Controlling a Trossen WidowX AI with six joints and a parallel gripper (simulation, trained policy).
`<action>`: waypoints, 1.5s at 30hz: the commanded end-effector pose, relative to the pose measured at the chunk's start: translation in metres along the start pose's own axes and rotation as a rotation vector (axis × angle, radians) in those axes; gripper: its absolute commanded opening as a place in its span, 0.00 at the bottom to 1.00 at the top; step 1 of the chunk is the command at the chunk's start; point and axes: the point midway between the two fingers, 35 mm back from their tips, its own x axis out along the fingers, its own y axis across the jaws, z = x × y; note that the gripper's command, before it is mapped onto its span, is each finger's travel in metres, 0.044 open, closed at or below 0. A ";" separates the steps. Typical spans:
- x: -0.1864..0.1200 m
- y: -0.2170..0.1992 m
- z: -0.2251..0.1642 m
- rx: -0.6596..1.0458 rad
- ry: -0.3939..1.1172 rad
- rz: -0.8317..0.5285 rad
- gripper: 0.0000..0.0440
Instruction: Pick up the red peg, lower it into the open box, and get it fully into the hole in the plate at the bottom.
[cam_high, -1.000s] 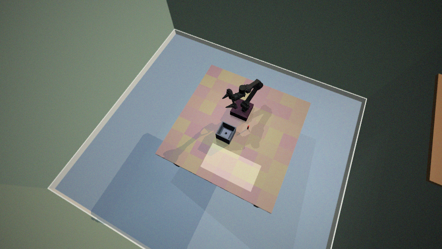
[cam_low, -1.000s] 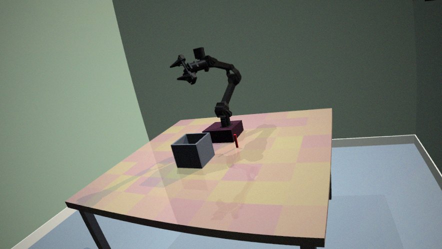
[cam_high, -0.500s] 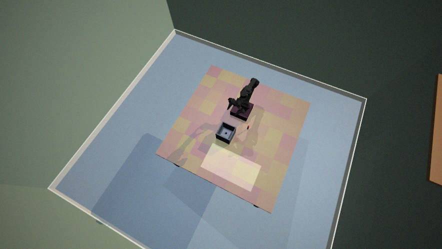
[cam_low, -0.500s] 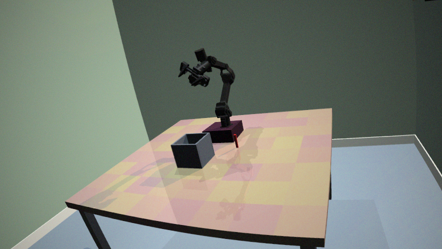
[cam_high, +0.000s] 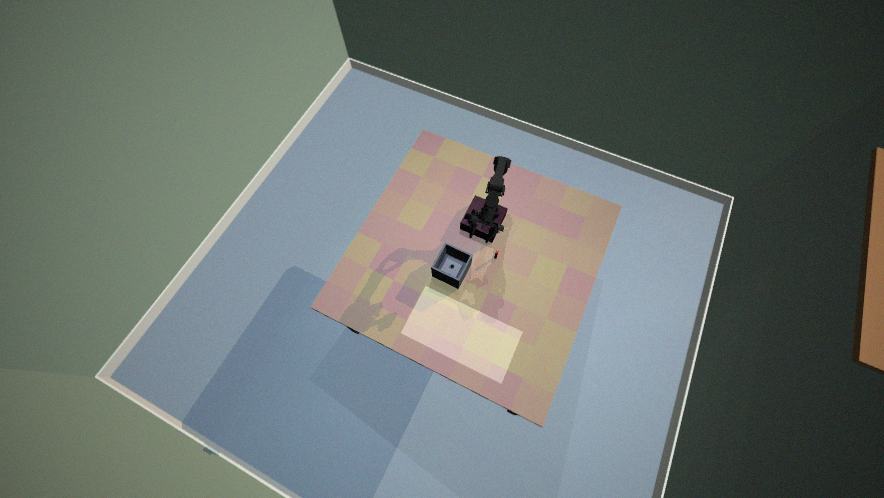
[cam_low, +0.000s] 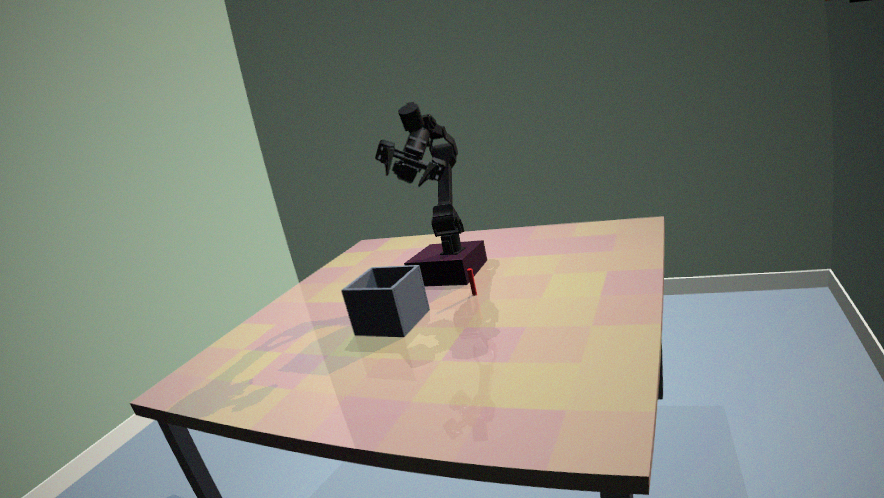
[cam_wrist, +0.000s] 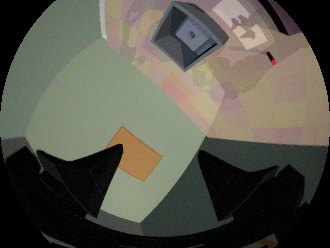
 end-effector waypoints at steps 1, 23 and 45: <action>0.007 -0.022 0.002 -0.028 -0.020 -0.092 0.94; 0.021 -0.136 0.047 -0.354 -0.216 -0.576 0.99; 0.022 -0.200 0.117 -0.671 -0.425 -0.940 1.00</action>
